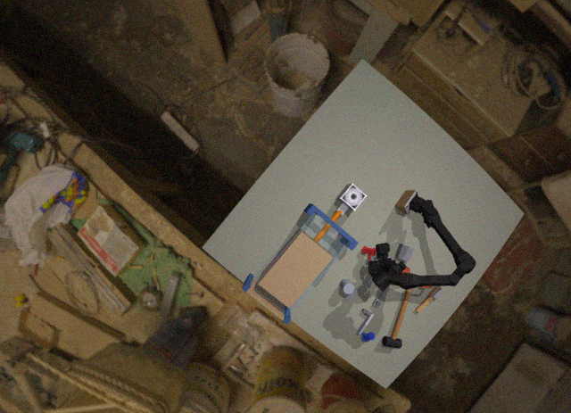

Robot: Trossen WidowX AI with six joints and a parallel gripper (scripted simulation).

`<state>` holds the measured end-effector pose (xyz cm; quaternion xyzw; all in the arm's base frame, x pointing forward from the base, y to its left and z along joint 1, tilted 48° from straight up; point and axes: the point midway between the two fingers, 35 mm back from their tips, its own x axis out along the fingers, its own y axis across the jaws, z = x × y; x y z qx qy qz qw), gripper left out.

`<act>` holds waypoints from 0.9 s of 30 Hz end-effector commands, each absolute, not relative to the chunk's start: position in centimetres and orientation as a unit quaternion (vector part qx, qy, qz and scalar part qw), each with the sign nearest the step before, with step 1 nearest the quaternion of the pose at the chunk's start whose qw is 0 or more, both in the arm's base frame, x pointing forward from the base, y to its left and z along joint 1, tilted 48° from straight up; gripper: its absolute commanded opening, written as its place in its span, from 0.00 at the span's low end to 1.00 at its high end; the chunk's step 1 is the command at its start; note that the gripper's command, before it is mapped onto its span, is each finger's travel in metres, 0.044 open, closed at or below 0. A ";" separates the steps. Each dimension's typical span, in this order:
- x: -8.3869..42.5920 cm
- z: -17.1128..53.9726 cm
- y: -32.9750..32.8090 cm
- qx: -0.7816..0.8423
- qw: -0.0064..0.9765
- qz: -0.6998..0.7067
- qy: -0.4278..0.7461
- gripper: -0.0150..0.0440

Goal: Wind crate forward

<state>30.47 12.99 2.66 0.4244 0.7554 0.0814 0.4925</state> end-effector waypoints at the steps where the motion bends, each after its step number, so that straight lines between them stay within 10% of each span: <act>1: 30.5 2.7 13.0 0.424 0.493 0.082 0.755 0.47; 27: 32.5 6.6 8.3 0.433 0.493 0.067 0.751 0.25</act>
